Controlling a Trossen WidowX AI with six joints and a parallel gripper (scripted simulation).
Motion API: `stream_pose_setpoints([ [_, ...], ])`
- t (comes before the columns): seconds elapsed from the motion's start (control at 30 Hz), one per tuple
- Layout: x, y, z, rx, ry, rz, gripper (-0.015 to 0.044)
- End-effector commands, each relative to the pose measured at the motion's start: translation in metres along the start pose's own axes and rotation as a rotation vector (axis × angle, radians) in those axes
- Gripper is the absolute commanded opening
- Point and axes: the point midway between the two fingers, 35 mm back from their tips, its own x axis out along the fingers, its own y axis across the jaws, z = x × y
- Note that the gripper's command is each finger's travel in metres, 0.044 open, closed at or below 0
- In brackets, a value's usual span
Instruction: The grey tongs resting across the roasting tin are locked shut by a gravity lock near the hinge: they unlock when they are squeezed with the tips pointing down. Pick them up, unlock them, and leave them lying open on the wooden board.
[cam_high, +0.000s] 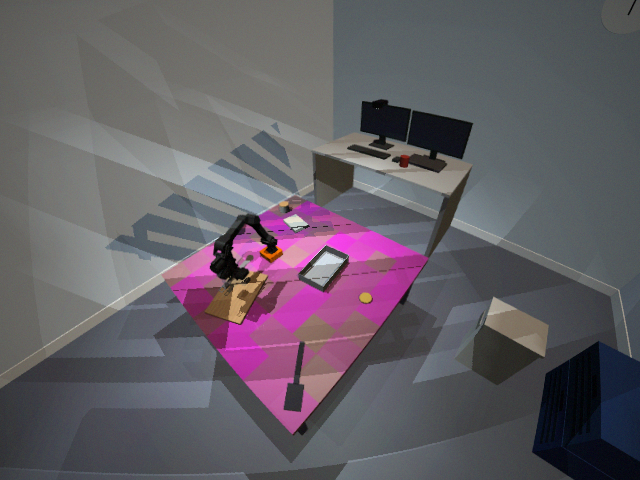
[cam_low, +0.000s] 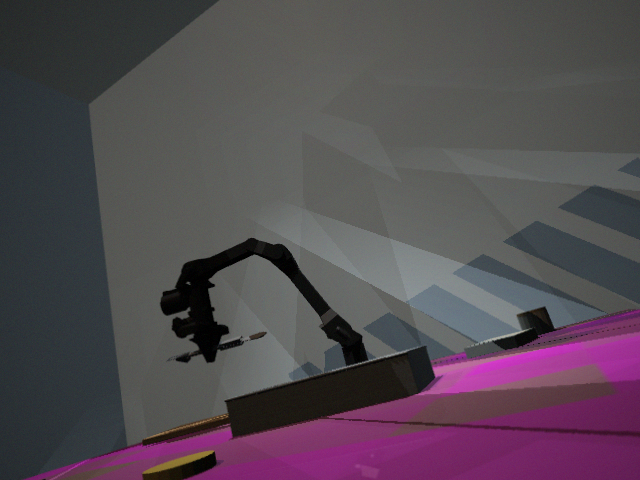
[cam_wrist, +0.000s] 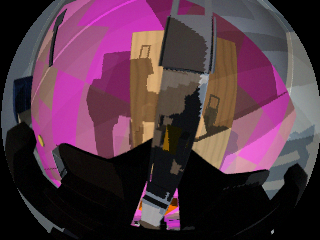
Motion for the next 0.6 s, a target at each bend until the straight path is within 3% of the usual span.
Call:
stream_pose_setpoints([
  [0.0, -0.001, -0.025, 0.003, -0.085, 0.000, 0.001, -0.0150],
  [0.57, -0.001, -0.040, 0.006, -0.131, -0.016, 0.002, -0.0150],
])
